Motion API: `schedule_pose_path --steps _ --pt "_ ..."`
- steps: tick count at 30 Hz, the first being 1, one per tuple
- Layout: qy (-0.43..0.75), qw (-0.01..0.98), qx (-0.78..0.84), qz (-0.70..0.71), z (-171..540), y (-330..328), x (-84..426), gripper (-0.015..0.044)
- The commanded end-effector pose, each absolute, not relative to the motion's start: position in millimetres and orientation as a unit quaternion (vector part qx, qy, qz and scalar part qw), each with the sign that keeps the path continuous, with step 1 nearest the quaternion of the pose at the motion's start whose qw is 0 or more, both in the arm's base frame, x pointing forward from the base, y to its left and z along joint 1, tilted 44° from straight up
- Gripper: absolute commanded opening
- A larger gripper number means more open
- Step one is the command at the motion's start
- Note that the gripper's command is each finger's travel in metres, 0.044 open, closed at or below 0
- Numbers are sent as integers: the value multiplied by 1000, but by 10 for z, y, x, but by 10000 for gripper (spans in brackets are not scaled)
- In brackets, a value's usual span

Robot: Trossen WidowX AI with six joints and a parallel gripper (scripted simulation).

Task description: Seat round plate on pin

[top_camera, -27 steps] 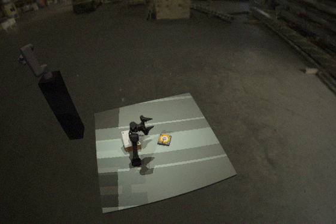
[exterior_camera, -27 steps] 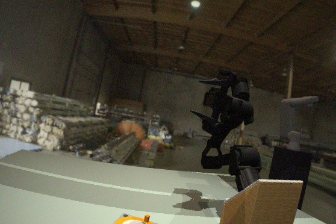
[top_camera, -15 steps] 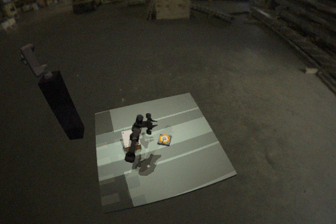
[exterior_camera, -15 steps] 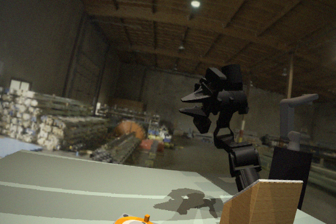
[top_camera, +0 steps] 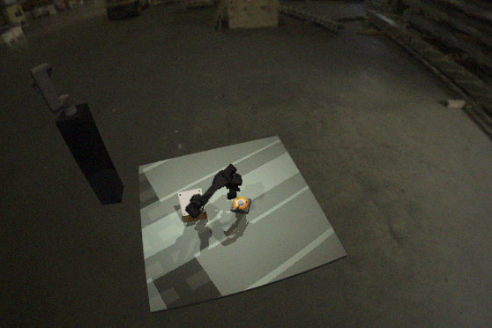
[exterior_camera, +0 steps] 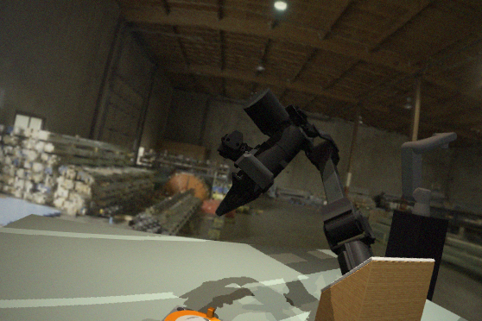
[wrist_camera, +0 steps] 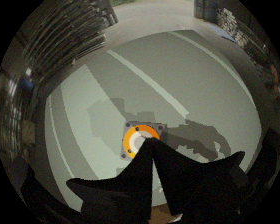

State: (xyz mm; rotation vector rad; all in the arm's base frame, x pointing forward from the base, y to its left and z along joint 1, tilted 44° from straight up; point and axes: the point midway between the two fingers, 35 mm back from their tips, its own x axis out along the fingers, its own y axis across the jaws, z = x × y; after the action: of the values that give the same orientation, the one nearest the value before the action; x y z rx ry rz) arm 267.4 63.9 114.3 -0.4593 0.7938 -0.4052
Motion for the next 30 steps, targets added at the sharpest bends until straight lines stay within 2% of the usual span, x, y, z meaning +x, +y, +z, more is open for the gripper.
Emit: schedule_pose_path --steps 1,5,11,30 --pt "445 831 -258 -211 952 442 2801 0" --pt "549 749 -295 -226 621 68 2926 0" --pt "636 674 -305 -223 312 -278 2943 0" --pt "639 670 -305 -223 -54 -623 2951 0"
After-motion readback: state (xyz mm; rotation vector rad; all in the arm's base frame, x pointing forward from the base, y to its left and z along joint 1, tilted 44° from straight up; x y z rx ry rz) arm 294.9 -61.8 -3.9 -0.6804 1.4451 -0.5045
